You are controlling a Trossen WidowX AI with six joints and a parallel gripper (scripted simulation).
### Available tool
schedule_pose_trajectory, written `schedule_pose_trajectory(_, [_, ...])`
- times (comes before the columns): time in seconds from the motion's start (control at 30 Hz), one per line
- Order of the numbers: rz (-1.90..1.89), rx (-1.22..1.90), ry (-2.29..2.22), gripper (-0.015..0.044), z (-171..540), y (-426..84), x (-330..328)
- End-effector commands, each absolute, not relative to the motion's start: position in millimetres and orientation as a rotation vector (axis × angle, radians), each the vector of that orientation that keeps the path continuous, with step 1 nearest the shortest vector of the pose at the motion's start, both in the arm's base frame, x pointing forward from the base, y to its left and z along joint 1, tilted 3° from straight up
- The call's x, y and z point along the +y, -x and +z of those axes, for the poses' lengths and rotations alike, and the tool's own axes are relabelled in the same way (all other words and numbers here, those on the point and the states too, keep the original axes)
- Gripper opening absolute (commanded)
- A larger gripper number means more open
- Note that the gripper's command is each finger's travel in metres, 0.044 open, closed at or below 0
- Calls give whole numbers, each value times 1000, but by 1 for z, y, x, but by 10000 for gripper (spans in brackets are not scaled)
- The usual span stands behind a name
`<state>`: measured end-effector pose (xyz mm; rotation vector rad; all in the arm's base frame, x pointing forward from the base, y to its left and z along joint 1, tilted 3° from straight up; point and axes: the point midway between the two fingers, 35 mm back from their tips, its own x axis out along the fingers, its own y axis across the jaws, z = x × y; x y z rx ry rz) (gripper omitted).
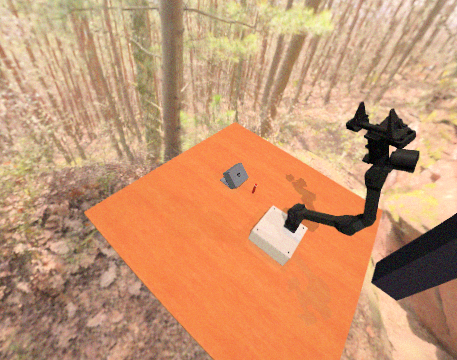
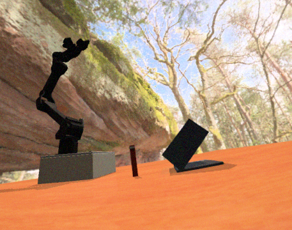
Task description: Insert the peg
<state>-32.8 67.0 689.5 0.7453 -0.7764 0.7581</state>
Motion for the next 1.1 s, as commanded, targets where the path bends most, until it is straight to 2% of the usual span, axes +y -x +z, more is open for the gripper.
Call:
schedule_pose_trajectory(0.0, [737, -725, -833, 440, 686, 0, 55])
schedule_pose_trajectory(0.53, [477, -410, -1220, 440, 634, -158, 13])
schedule_pose_trajectory(1.07, [128, -102, -1628, 440, 527, -288, -28])
